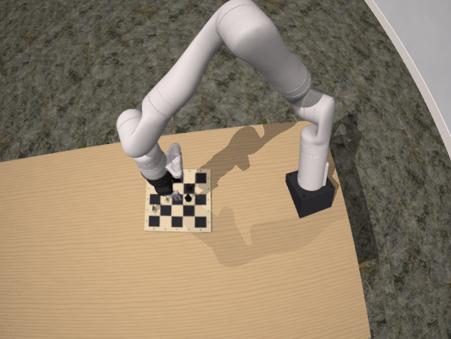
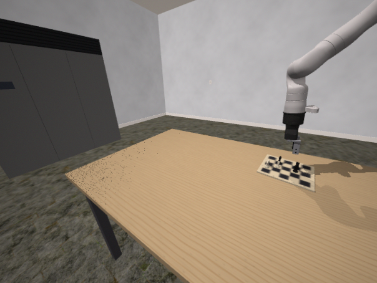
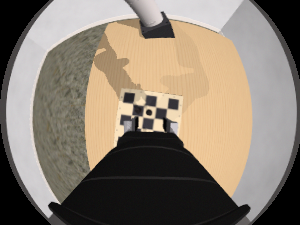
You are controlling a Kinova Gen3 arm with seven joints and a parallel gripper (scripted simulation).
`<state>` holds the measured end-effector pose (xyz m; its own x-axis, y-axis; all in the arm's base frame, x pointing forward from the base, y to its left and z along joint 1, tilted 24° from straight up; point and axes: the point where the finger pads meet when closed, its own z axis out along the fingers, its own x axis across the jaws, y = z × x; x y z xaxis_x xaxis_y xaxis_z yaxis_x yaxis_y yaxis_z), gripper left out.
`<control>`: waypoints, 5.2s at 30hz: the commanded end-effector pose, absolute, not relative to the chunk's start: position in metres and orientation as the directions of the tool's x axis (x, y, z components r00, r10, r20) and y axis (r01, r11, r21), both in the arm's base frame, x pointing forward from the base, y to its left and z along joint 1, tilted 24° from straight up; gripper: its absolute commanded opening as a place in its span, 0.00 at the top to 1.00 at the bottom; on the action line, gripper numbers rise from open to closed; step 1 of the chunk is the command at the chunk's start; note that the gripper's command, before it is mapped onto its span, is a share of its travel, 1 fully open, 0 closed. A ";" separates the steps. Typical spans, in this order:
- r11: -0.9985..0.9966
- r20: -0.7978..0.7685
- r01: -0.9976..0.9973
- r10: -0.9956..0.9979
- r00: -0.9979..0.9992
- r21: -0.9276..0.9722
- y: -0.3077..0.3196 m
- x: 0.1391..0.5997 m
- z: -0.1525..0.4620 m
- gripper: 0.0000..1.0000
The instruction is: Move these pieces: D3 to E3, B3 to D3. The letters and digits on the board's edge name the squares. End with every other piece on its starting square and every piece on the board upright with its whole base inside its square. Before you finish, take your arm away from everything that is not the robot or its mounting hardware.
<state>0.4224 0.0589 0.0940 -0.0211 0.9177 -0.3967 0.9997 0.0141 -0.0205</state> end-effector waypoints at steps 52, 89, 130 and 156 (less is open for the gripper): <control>-0.883 0.182 -0.301 -0.250 0.951 0.360 0.053 0.461 0.084 0.00; -0.840 0.252 -0.438 -0.369 0.894 0.322 0.050 0.469 0.089 0.32; -0.839 0.251 -0.438 -0.371 0.894 0.323 0.047 0.469 0.081 0.32; -0.839 0.251 -0.438 -0.371 0.894 0.323 0.035 0.472 0.052 0.32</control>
